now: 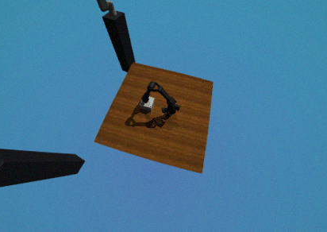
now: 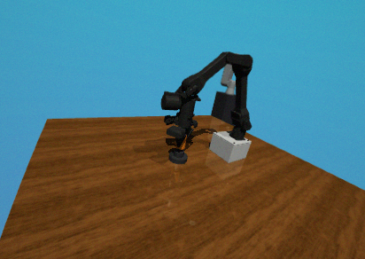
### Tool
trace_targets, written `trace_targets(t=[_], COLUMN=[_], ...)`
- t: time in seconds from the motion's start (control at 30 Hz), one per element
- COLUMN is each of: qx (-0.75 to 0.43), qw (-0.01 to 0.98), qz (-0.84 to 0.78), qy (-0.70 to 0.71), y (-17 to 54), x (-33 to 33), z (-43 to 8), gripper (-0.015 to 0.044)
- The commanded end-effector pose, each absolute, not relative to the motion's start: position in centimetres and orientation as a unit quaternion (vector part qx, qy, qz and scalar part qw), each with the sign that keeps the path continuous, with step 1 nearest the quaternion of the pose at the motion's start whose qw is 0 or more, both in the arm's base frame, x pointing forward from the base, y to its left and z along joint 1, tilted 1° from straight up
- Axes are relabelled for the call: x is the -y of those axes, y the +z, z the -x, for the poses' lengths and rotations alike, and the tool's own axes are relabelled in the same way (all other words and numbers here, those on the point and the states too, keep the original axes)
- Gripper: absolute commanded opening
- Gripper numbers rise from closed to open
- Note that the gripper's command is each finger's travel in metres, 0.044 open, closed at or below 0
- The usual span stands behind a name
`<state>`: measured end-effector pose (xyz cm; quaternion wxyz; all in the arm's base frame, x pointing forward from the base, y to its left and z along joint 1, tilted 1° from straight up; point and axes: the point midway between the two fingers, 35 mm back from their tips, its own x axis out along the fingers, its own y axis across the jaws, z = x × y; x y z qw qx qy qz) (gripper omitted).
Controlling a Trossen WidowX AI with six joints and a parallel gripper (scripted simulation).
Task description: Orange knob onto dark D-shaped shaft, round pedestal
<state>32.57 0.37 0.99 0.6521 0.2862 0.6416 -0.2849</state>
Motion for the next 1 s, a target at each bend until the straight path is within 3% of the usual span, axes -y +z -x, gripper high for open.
trace_targets(t=[0.0, 0.23, 0.97], qx=[-0.637, -0.605, -0.605], qw=[0.653, 0.620, 0.620], qz=[-0.290, -0.354, -0.354], qy=[-0.289, -0.351, -0.351], y=[1.34, 1.33, 0.90], x=[-0.32, -0.35, -0.33], z=[-32.87, -33.01, -32.60], gripper=[0.0000, 0.0000, 0.0000])
